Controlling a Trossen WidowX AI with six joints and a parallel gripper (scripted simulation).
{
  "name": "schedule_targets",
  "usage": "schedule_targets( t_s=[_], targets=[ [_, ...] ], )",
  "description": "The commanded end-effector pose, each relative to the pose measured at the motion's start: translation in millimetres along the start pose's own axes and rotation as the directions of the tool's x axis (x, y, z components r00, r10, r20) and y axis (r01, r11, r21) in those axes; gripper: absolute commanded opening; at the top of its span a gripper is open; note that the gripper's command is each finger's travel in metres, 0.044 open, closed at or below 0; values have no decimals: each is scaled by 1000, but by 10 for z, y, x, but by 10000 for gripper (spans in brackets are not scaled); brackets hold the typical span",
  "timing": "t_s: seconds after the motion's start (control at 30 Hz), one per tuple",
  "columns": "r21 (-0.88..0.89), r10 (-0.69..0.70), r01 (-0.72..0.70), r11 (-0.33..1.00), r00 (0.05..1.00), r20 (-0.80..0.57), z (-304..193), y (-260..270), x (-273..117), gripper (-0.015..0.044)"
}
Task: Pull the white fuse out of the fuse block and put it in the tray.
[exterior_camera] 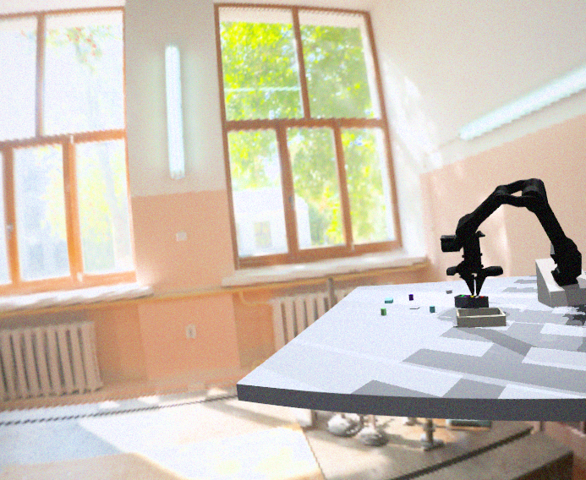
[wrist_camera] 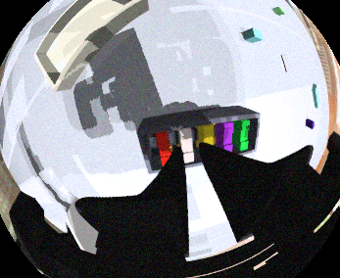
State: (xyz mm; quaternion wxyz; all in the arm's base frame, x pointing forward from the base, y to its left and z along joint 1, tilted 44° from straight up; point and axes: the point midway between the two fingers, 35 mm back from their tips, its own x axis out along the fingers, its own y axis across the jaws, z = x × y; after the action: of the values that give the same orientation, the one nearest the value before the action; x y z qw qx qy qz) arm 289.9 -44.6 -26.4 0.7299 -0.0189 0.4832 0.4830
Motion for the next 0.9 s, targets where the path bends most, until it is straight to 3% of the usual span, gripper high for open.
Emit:
schedule_targets(
  t_s=[0.0,0.87],
  targets=[
    [5,3,-3,1000,1000,4,-3,10,13,68],
    [1,1,-1,1000,1000,0,-1,4,103,61]
  ],
)
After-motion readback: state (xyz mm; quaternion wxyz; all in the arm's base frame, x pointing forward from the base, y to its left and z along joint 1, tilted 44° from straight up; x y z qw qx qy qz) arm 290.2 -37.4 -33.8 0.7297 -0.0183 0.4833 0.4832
